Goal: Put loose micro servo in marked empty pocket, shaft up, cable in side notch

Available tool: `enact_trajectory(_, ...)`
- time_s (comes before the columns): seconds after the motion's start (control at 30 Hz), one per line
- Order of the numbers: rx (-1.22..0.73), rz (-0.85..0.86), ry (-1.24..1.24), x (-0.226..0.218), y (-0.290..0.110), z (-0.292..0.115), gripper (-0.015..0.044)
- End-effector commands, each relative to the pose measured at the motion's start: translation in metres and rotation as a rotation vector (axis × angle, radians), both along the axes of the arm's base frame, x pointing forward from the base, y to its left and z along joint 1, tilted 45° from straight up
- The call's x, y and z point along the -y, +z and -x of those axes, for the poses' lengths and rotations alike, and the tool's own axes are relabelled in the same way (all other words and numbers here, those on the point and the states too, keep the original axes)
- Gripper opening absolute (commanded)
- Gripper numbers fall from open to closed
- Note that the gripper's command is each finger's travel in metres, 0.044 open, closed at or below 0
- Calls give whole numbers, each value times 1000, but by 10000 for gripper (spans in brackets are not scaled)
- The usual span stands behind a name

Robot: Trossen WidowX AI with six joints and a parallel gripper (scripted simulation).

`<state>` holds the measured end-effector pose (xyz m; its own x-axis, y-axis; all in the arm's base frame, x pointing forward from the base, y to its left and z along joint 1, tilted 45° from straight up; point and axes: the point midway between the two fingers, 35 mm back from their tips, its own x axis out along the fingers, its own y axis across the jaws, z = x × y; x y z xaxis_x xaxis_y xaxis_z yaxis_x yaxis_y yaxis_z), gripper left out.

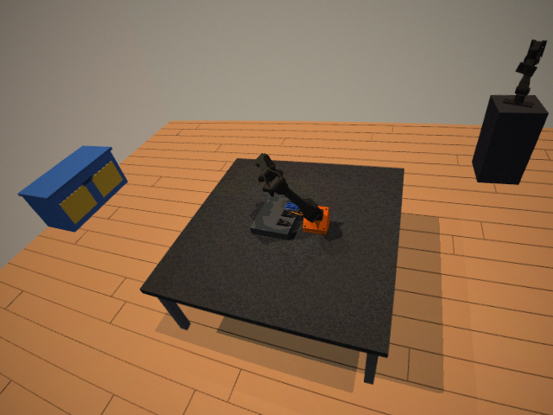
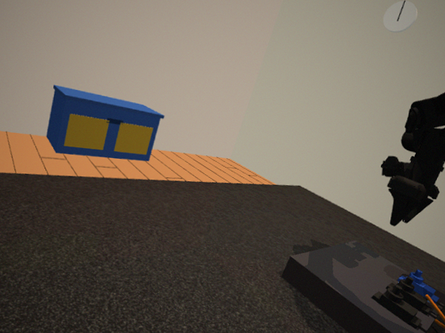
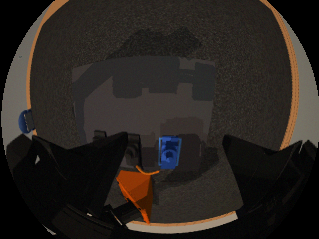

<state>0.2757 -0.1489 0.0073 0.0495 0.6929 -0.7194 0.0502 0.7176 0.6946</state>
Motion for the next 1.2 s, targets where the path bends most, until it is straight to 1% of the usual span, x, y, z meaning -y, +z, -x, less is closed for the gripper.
enact_trajectory(0.0,2,3,-3,15,14,2,440)
enact_trajectory(0.13,7,7,1,31,32,9,440)
enact_trajectory(1.17,7,7,1,31,32,9,440)
